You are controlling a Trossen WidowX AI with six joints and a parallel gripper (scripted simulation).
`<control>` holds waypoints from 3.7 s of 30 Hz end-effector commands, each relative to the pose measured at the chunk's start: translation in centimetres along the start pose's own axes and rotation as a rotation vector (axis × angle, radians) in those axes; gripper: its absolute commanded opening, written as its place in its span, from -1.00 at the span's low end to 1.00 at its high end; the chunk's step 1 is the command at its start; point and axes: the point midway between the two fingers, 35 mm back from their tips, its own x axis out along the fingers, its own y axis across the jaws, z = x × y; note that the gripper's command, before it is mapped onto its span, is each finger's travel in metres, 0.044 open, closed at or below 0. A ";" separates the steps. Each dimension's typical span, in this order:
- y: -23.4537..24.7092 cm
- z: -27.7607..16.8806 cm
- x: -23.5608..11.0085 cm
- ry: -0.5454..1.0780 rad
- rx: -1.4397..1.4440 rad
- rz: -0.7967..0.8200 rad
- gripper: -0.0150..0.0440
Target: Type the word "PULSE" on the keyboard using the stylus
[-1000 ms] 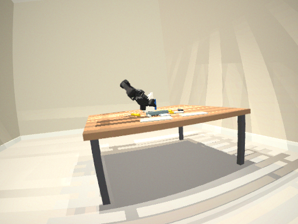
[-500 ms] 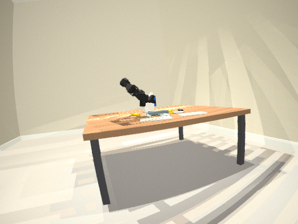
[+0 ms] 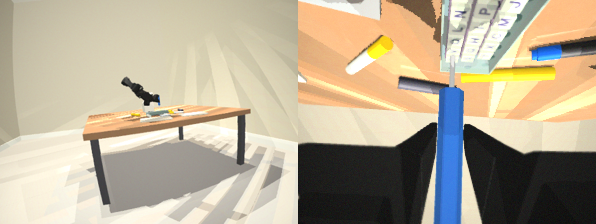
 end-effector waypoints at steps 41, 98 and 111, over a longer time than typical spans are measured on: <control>-0.4 1.1 2.6 0.005 0.006 -0.002 -0.22; -0.4 2.4 3.3 0.004 0.006 -0.003 -0.22; -0.5 -1.0 1.5 0.006 0.006 -0.003 -0.22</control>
